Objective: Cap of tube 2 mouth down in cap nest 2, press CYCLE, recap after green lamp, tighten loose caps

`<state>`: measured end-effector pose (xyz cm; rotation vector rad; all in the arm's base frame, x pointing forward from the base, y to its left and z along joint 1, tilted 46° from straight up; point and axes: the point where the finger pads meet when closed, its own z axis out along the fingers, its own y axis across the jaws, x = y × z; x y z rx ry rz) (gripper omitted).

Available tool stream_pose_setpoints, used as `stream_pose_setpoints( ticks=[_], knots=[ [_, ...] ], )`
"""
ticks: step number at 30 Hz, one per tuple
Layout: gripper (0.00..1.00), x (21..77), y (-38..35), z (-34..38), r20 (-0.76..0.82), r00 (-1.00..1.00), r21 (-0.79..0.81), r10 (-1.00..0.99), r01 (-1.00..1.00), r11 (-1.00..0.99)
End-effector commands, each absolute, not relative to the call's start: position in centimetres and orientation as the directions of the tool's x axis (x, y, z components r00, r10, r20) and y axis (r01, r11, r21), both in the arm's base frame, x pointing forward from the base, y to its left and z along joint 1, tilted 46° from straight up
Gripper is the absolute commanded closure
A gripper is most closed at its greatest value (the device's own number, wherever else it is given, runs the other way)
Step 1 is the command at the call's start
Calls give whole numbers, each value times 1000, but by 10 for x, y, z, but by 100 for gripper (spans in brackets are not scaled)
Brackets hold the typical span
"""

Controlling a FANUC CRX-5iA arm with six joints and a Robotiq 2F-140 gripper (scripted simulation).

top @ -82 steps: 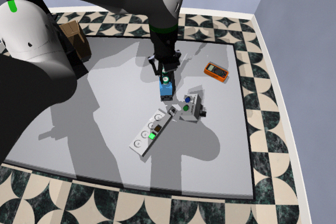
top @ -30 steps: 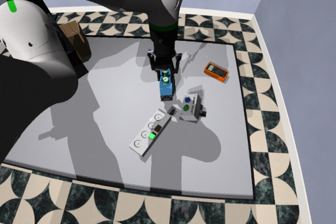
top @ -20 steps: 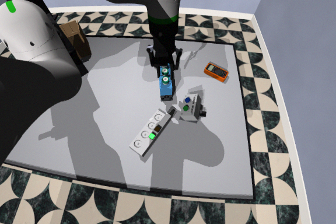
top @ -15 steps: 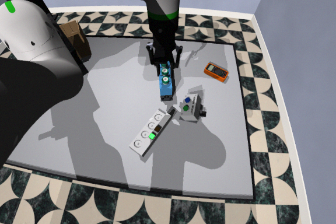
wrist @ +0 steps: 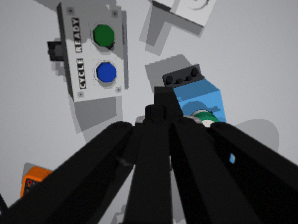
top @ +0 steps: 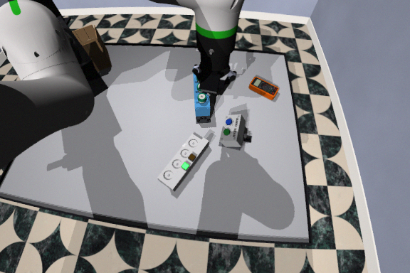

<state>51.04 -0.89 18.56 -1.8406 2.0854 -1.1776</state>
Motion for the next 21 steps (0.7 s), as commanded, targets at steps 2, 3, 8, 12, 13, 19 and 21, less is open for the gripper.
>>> stream_pose_setpoints(
  ticks=[2,3,8,12,13,19,21],
  knots=[
    [90,529,-27,193,390,-251,-609,-886,-792,-43],
    [90,535,-33,195,390,-251,-609,-886,-792,-43],
    [90,558,-57,203,390,-251,-609,-886,-792,-43],
    [90,569,-68,207,390,-251,-609,-886,-792,-43],
    [90,575,-74,209,390,-252,-609,-886,-792,-43],
    [90,581,-80,211,390,-252,-609,-886,-792,-43],
    [90,581,-80,211,390,-252,-609,-886,-792,-43]
  ],
)
